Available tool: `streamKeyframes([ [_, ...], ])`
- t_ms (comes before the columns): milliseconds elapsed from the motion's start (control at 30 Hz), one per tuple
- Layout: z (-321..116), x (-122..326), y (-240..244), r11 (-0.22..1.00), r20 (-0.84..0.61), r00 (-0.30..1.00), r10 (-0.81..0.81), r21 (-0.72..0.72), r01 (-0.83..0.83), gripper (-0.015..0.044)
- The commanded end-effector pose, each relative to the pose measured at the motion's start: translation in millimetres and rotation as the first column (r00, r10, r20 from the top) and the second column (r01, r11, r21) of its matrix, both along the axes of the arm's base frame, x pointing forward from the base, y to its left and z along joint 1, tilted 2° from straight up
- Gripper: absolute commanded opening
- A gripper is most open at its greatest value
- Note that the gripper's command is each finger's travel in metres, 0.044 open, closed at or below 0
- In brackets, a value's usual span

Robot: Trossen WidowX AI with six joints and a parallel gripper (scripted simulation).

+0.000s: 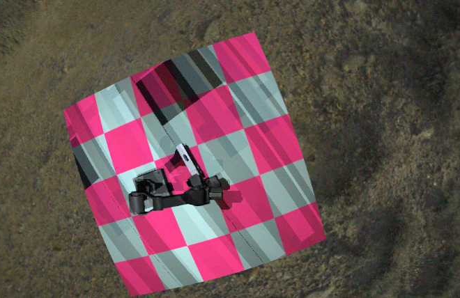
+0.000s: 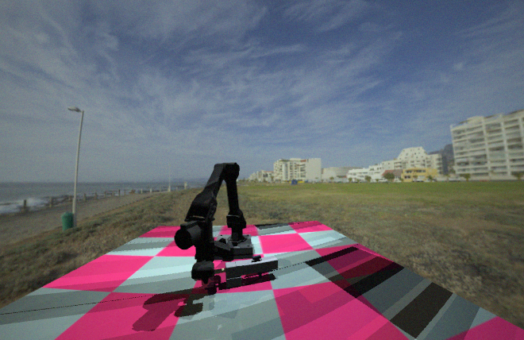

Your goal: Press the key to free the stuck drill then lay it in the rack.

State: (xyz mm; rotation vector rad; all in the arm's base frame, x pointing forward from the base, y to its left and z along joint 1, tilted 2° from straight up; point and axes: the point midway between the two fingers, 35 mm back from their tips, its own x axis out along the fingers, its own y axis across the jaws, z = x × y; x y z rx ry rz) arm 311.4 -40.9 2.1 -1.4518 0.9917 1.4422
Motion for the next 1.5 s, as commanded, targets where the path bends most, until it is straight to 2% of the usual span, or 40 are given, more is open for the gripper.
streamKeyframes([
  [0,2.1,4.8,-7.1,1.0,0.006,1.0,0.004,-0.003,-0.004,0.0],
  [1200,3.0,21.2,-54.6,1.0,0.007,1.0,0.004,-0.007,-0.004,0.0],
  [1467,5.9,18.0,-50.6,1.0,0.007,1.0,0.004,-0.007,-0.004,0.0],
])
